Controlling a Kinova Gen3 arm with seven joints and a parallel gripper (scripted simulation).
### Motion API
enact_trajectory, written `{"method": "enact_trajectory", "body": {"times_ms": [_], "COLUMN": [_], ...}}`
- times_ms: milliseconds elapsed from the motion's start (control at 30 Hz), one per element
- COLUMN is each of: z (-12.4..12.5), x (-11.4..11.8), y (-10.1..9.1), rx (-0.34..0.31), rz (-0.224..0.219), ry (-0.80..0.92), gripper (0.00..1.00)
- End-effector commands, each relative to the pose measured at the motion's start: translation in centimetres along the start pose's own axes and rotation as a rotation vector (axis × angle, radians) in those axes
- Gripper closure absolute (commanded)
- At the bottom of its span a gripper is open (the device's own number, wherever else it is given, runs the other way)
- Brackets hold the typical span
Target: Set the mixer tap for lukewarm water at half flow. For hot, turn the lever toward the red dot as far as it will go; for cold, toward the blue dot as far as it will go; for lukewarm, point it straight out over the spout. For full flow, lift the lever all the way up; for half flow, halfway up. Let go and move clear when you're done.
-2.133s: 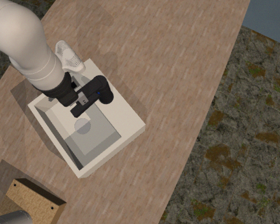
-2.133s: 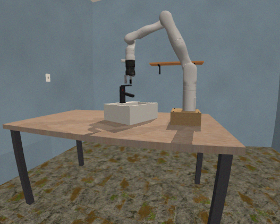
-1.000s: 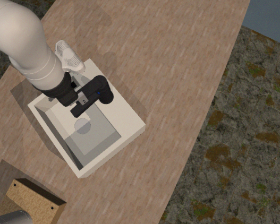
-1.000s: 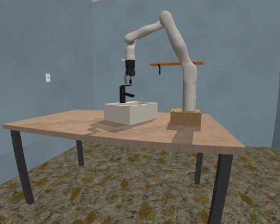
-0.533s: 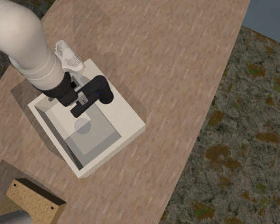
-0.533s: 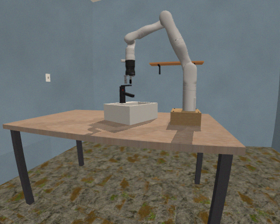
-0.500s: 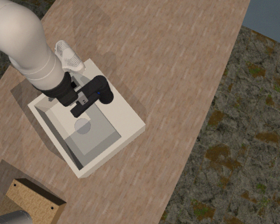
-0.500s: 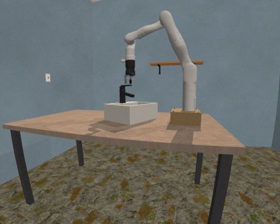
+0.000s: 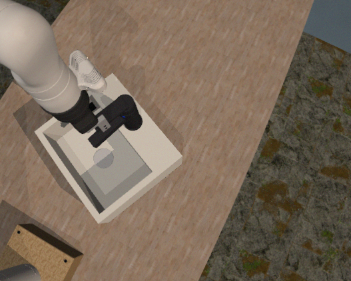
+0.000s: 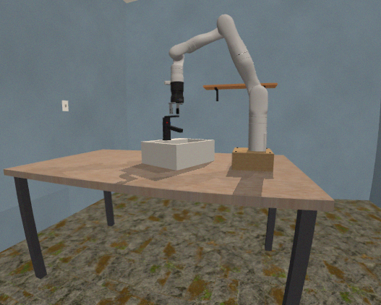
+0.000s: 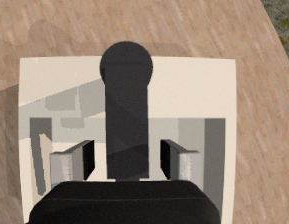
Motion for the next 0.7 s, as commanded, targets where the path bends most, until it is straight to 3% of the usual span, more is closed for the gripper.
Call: {"method": "enact_trajectory", "body": {"times_ms": [0,667], "z": [0.4,0.3], "x": [-0.2,-0.2], "y": [0.0,1.4], "rx": [0.012,0.01], "rz": [0.001,0.001], "ry": [-0.004,-0.005], "gripper": [0.0,0.0]}}
Point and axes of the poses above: the point where the finger pads meet when closed, its own y axis out along the fingers, its own x axis across the jaws, z = x × y, the point moved 4 cm from there along -y, back along the fingers, and after that the axes turned 9 degrees about -y, right-handed, at the moved point
